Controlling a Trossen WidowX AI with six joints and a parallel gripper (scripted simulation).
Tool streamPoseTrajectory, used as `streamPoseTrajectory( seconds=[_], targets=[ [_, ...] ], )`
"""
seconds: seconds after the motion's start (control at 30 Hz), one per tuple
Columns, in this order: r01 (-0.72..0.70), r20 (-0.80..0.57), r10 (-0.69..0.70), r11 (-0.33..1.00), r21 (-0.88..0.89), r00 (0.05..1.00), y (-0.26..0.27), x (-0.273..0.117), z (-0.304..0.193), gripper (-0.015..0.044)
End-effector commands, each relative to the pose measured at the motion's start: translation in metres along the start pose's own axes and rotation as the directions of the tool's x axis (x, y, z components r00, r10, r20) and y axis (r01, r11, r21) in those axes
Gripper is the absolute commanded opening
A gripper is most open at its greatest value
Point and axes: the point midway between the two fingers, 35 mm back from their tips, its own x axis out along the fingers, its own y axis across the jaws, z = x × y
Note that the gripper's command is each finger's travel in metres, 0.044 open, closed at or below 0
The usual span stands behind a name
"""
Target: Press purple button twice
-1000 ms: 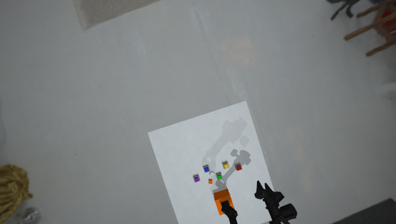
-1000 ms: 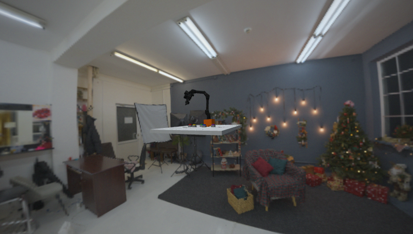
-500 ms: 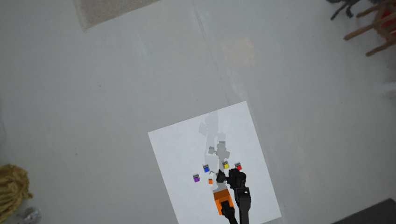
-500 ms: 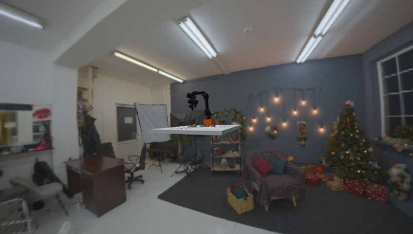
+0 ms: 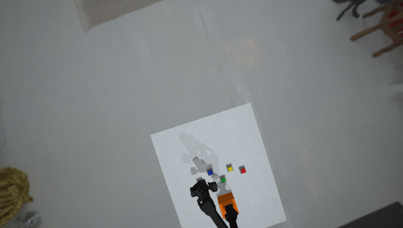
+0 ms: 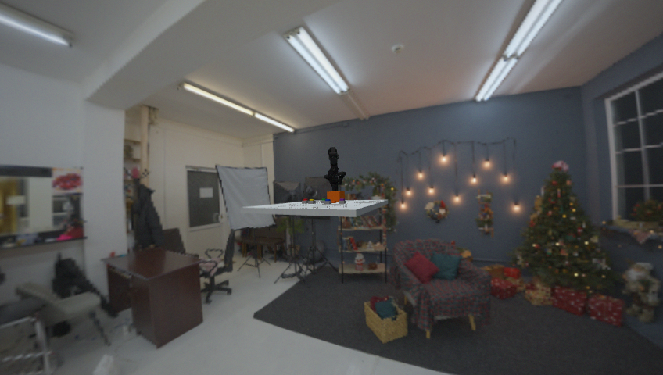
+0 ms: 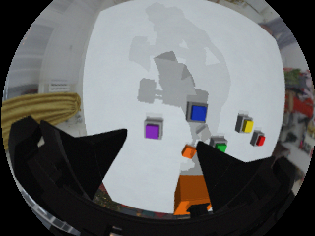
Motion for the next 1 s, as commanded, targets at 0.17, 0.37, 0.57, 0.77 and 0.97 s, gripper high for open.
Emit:
streamPoseTrajectory(
  seconds=[0.17,0.37,0.57,0.77,0.97],
  targets=[
    [0.094,-0.025,-0.098,0.987,-0.127,0.995,0.031,0.028,-0.046,0.0400],
    [0.095,-0.025,-0.099,0.987,-0.127,0.995,0.024,0.090,-0.048,0.0242],
    [0.095,-0.025,-0.099,0.987,-0.127,0.995,0.024,0.090,-0.048,0.0085],
    [0.095,-0.025,-0.099,0.987,-0.127,0.995,0.024,0.090,-0.048,0.0020],
    [0.095,-0.025,-0.099,0.987,-0.127,0.995,0.024,0.090,-0.048,0.0020]
  ],
)
